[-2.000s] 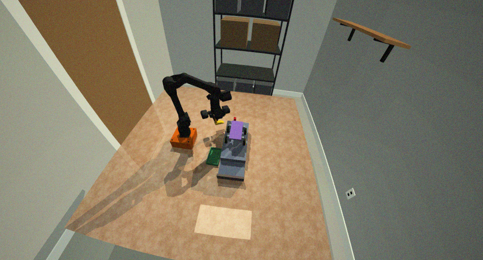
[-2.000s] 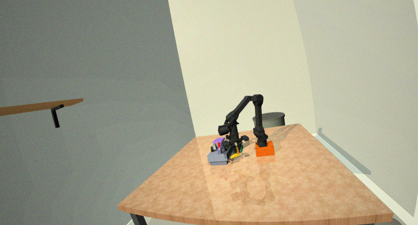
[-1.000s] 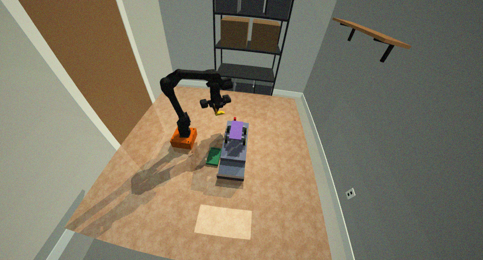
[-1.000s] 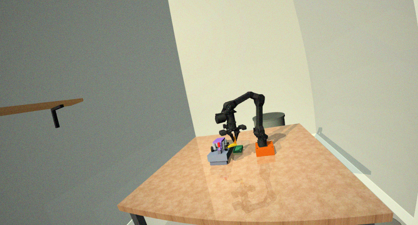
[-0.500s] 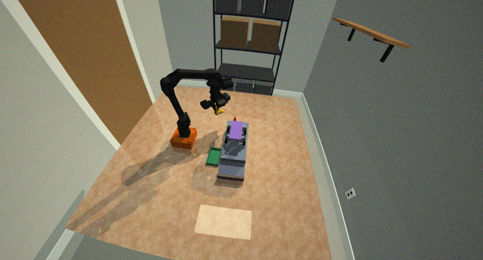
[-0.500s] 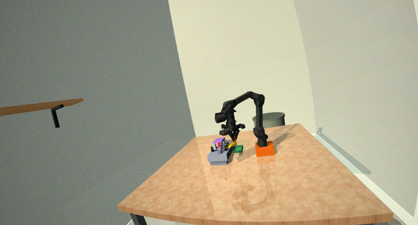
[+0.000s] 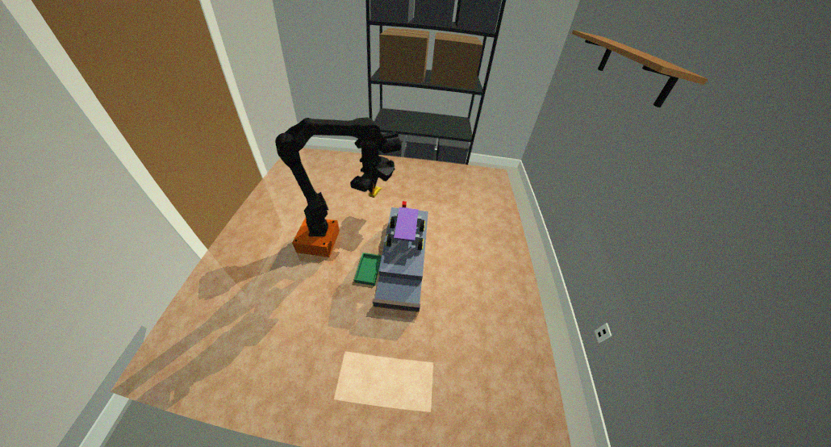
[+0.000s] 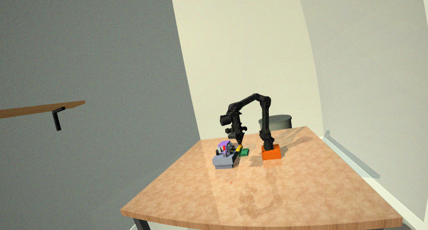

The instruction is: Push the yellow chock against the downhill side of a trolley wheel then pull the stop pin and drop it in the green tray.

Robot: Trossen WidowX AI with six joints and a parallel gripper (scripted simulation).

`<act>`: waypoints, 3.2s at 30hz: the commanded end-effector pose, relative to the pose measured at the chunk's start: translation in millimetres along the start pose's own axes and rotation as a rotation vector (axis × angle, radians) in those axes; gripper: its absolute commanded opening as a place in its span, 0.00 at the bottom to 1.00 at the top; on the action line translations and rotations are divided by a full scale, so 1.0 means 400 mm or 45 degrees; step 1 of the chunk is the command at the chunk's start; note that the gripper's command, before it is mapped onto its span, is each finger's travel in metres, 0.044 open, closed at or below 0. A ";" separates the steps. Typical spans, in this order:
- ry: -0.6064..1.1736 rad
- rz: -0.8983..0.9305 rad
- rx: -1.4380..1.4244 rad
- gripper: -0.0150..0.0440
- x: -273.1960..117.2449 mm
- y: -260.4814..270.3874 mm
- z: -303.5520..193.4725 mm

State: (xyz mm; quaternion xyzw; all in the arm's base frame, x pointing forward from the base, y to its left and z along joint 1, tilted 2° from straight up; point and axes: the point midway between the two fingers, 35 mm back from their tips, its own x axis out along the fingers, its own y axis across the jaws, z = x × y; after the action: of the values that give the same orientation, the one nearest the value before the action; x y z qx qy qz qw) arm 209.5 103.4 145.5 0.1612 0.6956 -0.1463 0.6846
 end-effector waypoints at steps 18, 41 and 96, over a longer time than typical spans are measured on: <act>-0.002 0.002 -0.352 0.25 0.002 -0.039 0.025; -0.006 -0.007 -0.377 0.25 0.010 -0.215 0.140; 0.009 0.109 -0.376 0.25 0.040 -0.598 0.348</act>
State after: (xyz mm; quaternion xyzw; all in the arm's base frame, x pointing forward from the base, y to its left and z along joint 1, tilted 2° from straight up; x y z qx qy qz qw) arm 232.9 -167.7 121.5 0.0739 0.7081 -0.0279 0.7017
